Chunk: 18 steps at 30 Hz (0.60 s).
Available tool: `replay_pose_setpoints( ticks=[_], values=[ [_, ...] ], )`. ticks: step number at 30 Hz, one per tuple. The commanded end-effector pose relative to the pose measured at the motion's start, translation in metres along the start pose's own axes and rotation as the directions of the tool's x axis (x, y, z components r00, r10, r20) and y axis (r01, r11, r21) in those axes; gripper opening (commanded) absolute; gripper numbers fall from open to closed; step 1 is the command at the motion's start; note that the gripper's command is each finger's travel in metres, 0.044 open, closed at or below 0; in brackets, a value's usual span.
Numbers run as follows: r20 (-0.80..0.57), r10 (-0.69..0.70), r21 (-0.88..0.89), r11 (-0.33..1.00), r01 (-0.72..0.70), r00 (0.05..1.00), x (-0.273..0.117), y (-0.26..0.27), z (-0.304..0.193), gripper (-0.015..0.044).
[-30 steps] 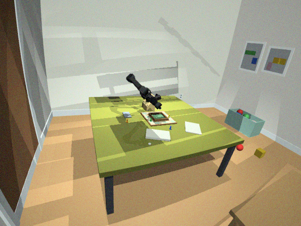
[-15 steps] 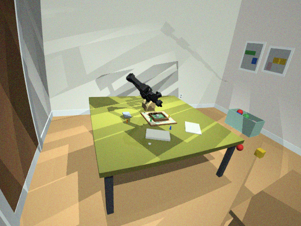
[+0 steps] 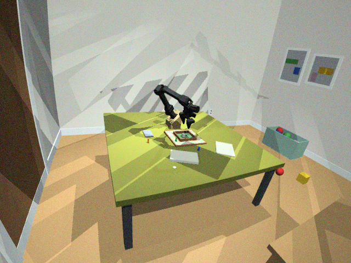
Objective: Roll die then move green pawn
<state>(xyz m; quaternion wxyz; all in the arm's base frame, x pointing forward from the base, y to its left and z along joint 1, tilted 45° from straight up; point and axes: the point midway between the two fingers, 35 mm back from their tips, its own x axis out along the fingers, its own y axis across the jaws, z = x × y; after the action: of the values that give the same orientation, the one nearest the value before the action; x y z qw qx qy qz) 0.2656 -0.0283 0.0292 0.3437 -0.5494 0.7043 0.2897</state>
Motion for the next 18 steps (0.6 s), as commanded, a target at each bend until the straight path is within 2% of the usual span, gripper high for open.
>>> replay_pose_setpoints(
  ticks=[1,4,5,6,9,13,16,18],
  values=[
    [-0.141,-0.06,0.008,0.998,0.061,0.988,-0.001,-0.007,0.0,0.044],
    [-0.066,-0.023,-0.009,1.0,0.023,0.998,0.0,-0.001,0.003,0.044],
    [-0.066,-0.024,0.011,1.0,0.025,0.998,0.0,-0.002,0.002,0.0414],
    [-0.066,-0.026,0.07,0.997,0.031,0.997,0.0,-0.004,0.0,0.0387],
    [-0.07,-0.037,0.399,0.915,0.062,0.997,0.001,-0.019,-0.015,0.0309],
    [-0.083,-0.05,0.779,0.619,0.096,0.995,0.002,-0.038,-0.039,0.0204],
    [-0.097,-0.057,0.949,0.297,0.11,0.994,0.003,-0.051,-0.059,0.02],
    [-0.109,-0.06,0.992,0.056,0.112,0.992,0.004,-0.058,-0.074,0.02]
  ],
)
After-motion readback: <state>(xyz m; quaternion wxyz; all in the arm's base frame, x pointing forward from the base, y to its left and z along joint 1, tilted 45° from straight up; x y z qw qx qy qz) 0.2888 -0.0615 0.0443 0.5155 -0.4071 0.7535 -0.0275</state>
